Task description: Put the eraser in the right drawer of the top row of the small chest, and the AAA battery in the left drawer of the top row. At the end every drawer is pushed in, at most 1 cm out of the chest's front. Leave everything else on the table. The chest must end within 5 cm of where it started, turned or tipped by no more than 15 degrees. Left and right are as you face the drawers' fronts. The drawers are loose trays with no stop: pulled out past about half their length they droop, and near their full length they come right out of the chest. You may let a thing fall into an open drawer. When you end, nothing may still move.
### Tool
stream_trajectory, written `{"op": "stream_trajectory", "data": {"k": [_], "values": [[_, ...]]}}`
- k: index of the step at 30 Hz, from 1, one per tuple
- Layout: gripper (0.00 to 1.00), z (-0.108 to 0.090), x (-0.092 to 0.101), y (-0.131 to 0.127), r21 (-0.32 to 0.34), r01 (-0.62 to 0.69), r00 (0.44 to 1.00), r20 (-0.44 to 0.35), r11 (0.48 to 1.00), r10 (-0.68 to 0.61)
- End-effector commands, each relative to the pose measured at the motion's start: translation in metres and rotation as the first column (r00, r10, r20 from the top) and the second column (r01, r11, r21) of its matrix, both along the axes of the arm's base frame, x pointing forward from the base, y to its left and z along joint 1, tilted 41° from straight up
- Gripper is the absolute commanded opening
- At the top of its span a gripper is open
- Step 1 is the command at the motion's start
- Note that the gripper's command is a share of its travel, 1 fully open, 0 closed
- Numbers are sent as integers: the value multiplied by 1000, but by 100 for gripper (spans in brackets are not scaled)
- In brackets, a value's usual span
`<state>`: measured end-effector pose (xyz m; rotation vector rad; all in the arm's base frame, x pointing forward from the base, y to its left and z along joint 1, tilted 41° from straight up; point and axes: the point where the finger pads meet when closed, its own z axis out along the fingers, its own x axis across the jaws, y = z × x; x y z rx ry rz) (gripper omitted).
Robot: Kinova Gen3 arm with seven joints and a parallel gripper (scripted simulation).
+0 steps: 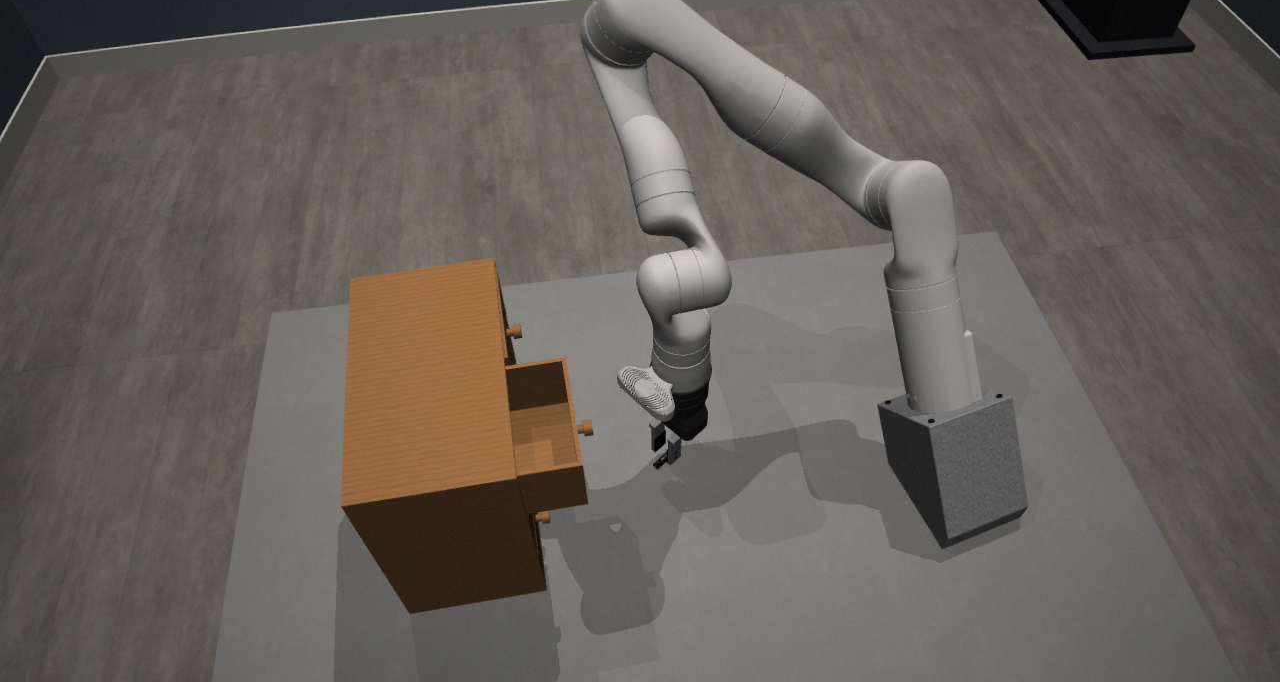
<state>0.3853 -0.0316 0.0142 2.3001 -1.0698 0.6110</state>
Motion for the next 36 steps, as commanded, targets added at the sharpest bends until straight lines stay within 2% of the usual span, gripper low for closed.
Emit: {"op": "stream_trajectory", "data": {"k": [1,24,36], "values": [[54,0,0,1,1,-1,1000,1,1000,1],[54,0,0,0,1,-1,1000,1,1000,1],[54,-11,3,-9,1,-1,1000,1,1000,1]]}}
